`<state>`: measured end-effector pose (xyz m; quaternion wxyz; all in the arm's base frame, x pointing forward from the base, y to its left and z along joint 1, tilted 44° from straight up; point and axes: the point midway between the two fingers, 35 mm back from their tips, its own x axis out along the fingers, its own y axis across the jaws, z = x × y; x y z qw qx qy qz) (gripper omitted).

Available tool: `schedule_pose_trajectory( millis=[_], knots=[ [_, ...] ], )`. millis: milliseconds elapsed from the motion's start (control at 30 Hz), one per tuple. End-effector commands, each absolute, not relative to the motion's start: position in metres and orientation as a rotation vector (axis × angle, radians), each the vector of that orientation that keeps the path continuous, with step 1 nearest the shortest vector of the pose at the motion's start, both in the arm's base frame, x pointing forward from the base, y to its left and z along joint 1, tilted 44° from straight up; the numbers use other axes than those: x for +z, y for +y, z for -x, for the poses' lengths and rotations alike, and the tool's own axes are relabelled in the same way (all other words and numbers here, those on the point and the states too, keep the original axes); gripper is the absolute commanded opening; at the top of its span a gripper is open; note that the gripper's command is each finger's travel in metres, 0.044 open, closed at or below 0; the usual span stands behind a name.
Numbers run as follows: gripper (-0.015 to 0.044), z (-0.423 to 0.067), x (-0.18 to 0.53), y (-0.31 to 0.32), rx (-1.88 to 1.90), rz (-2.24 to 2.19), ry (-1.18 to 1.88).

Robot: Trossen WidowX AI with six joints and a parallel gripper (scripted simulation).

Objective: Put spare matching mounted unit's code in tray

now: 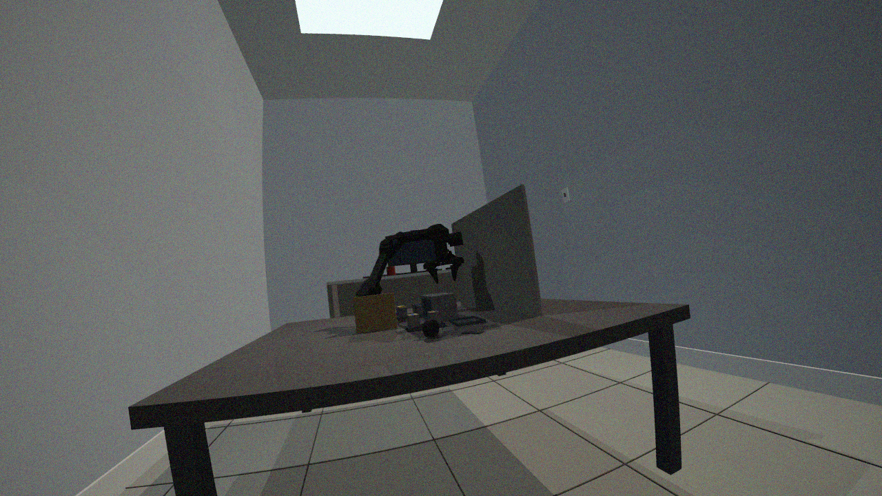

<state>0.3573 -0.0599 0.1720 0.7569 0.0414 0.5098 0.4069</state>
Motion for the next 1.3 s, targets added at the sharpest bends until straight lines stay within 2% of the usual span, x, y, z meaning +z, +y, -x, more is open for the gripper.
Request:
schedule_pose_trajectory(
  millis=[0, 167, 433, 600, 633, 1267],
  knots=[
    [0.0440, -0.339, 0.214, -0.006, 1.127, 0.274, 0.876],
    [0.0440, -0.316, 0.247, 0.034, 1.294, 0.578, 0.641],
    [0.0440, -0.315, 0.247, 0.035, 1.298, 0.586, 0.634],
    [0.0309, -0.320, 0.227, 0.048, 1.304, 0.574, 0.644],
    [0.0300, -0.321, 0.220, 0.052, 1.306, 0.570, 0.647],
    [0.0300, -0.325, 0.204, 0.065, 1.308, 0.567, 0.651]
  ],
)
